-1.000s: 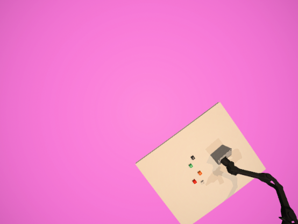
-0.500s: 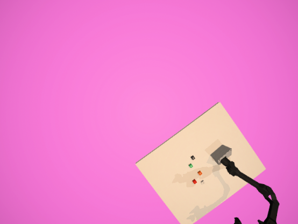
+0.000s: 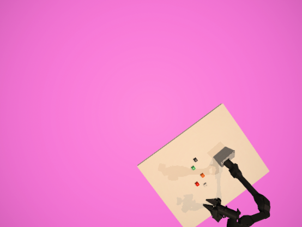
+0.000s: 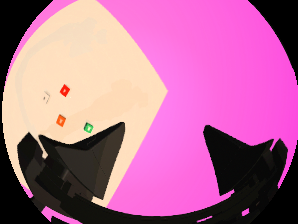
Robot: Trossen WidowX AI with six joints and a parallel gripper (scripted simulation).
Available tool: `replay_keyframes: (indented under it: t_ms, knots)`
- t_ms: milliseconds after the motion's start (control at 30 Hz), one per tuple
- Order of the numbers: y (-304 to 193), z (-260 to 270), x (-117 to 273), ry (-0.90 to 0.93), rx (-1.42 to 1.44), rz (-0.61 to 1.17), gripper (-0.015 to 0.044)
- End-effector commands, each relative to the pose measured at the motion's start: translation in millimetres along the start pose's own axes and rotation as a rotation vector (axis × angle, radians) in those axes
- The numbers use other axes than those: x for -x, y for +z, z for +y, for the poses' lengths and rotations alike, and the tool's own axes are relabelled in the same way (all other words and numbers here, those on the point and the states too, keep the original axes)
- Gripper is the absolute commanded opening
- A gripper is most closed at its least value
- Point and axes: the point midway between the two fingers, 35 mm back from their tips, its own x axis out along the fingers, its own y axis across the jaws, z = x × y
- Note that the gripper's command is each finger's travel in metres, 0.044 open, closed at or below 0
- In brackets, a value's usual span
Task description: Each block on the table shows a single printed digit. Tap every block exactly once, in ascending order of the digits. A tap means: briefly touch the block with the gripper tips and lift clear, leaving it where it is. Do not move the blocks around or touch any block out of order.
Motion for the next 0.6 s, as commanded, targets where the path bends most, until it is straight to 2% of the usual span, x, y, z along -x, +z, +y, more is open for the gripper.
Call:
replay_keyframes:
  t_ms: [0, 200, 400, 567]
  knots:
    - [-55, 18, -45, 0.177, -0.152, 0.114, 0.04]
    - [-133, 60, -92, 0.434, -0.382, 0.27, 0.04]
    - [-203, 123, -118, 0.732, -0.651, 0.42, 0.04]
    - [-216, 138, -120, 0.798, -0.709, 0.449, 0.04]
